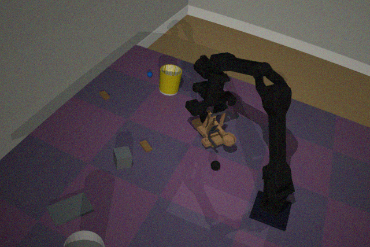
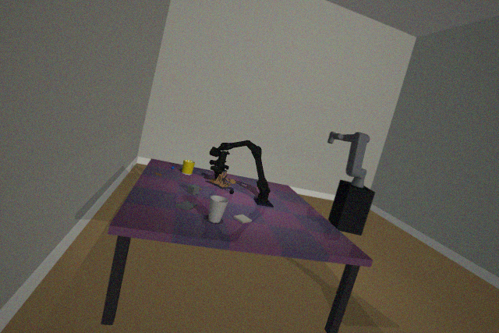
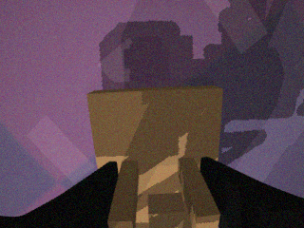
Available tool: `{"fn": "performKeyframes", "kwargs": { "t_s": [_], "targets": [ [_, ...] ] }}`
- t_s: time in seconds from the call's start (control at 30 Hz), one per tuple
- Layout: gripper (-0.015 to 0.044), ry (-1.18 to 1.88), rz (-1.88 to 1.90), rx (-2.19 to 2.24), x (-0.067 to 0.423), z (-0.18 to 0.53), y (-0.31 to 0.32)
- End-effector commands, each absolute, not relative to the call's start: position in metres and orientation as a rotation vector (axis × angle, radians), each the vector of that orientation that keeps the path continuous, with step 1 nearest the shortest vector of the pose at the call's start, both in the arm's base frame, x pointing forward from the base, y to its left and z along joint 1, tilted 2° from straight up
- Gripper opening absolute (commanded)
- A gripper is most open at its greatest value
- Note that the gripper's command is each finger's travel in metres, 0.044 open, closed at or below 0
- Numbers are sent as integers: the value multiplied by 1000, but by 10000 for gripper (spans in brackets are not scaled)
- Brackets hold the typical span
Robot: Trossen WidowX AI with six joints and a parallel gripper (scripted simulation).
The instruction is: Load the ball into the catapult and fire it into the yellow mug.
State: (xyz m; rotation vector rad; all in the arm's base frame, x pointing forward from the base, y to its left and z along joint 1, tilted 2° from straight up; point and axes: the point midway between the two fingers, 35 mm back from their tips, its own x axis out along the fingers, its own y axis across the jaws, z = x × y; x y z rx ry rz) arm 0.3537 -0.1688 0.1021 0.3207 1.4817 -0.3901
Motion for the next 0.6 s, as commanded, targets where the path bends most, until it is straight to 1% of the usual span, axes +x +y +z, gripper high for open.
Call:
{"fn": "performKeyframes", "kwargs": {
  "t_s": [0.0, 0.43, 0.57],
  "targets": [
    [0, 1477, -385, 319, 354, 98, -168],
    [0, 1479, -390, 320, 355, 89, -169],
    [105, 1479, -390, 320, 355, 89, -169]
  ]
}}
